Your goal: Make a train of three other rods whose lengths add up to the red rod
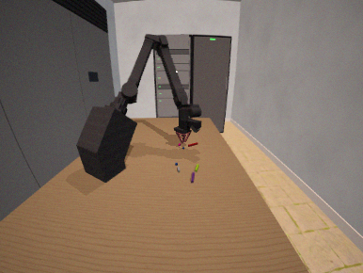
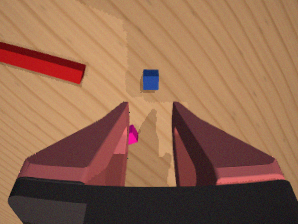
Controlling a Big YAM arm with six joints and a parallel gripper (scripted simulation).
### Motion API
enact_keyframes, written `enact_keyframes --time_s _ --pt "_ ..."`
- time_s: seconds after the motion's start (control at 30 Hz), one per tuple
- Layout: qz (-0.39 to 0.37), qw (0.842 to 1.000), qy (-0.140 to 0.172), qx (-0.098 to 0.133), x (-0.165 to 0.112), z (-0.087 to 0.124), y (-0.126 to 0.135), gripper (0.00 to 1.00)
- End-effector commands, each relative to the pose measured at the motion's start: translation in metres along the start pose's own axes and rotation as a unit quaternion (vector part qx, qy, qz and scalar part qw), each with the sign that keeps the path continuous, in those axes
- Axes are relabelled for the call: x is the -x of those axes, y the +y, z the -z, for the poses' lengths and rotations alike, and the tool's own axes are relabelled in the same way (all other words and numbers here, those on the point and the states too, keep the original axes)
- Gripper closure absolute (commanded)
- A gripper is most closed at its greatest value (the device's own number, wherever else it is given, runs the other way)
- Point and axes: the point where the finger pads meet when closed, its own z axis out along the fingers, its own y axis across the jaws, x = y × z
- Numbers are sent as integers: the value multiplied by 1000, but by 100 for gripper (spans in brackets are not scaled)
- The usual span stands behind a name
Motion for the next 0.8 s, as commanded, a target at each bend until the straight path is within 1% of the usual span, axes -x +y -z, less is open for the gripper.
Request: enact_keyframes --time_s 0.0,0.43,0.77 --pt "-1 1000 -3 5 2 -8 9 76" --pt "-3 1000 -2 3 1 -22 6 76" --pt "-2 1000 -2 4 1 -26 7 76"
